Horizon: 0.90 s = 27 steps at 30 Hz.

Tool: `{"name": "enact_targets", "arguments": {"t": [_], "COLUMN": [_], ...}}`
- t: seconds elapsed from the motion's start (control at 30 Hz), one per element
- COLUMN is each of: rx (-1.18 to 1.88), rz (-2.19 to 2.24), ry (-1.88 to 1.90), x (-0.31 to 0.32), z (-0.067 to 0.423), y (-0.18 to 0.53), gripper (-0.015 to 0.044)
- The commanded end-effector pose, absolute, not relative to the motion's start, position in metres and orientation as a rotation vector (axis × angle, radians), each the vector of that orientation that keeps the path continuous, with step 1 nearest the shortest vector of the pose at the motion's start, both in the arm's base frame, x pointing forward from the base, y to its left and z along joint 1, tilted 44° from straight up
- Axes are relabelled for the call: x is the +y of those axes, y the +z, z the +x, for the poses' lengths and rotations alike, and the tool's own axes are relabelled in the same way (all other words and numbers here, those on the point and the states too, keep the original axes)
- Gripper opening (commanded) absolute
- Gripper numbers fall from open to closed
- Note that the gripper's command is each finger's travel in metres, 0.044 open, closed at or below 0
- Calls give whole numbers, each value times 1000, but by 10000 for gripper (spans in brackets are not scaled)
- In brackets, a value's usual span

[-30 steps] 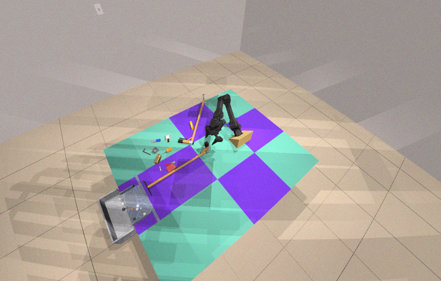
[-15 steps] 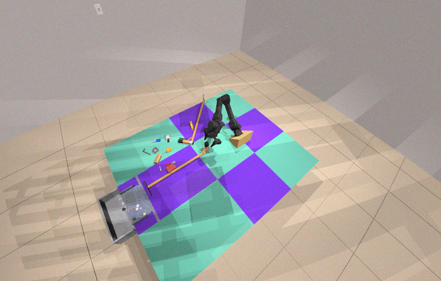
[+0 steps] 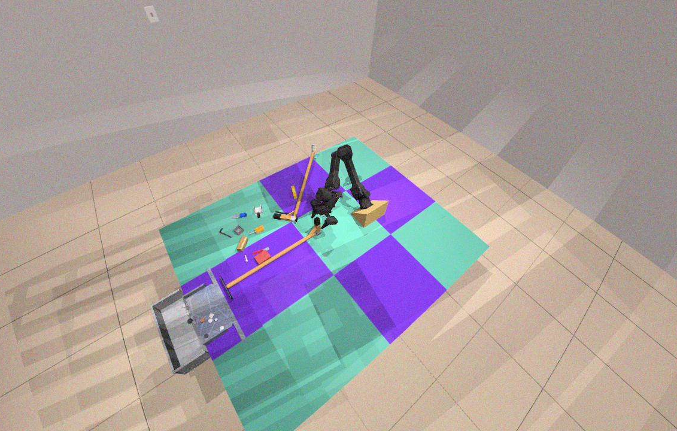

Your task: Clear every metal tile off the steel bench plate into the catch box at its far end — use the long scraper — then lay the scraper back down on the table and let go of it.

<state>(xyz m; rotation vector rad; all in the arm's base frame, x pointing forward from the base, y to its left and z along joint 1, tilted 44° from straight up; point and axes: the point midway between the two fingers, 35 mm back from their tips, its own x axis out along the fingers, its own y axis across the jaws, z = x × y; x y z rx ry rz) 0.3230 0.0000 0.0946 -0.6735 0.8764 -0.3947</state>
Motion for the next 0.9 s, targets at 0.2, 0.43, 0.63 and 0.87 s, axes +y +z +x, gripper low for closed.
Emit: {"name": "enact_targets", "arguments": {"t": [0.2, 0.43, 0.63, 0.87], "rx": [877, 872, 870, 870], "rz": [-682, -685, -679, -679], "ry": [-391, -393, -398, -398], "x": [-11, -19, -16, -16], "z": [331, 337, 335, 335], "y": [85, 80, 83, 83], "gripper": [440, 440, 309, 125]}}
